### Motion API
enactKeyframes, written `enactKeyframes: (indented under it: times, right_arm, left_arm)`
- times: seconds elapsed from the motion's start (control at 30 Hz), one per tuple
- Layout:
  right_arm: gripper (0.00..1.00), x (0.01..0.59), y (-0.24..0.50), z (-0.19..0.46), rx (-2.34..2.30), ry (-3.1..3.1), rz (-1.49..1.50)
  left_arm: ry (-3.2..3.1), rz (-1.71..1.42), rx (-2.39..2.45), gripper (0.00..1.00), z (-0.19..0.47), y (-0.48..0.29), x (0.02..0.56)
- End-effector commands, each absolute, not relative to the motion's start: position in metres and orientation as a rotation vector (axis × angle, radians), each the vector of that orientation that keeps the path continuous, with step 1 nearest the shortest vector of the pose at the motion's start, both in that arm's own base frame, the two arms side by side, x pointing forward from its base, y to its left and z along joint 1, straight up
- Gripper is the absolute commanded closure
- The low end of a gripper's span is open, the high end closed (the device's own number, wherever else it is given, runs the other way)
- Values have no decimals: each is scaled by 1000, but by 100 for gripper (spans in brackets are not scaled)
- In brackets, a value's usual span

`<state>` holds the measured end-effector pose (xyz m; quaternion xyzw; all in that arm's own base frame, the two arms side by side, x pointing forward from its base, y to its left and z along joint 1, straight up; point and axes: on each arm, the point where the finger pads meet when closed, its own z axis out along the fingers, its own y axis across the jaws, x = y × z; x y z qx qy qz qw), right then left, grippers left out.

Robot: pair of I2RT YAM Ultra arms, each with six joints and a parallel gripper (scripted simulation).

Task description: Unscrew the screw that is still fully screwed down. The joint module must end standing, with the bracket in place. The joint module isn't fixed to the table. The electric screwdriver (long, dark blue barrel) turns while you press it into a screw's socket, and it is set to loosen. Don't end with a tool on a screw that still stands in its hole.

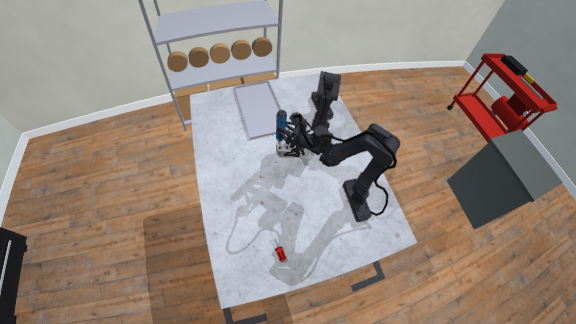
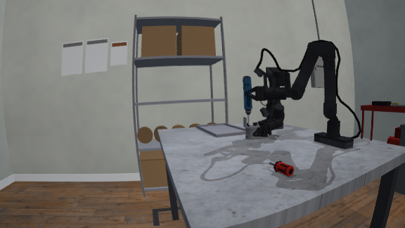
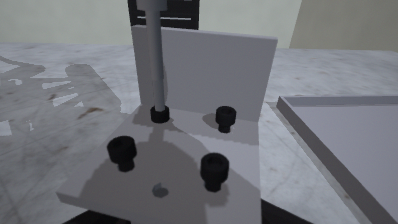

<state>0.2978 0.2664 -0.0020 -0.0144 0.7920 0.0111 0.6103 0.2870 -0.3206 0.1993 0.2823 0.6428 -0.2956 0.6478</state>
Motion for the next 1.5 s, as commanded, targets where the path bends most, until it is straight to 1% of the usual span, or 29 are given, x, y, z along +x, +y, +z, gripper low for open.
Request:
enactKeyframes:
  times: [0.0,0.77,1.27,1.47]
  right_arm:
    - [41,299,268,1,-25,1823,34]
    - [41,299,268,1,-25,1823,34]
    - [41,299,268,1,-25,1823,34]
    - [41,299,268,1,-25,1823,34]
  left_arm:
    - [1379,-695,604,58,222,-318,285]
    - [1396,-691,611,58,213,-319,287]
    - [1369,-697,599,58,224,-319,287]
    - [1387,-693,607,58,215,-318,286]
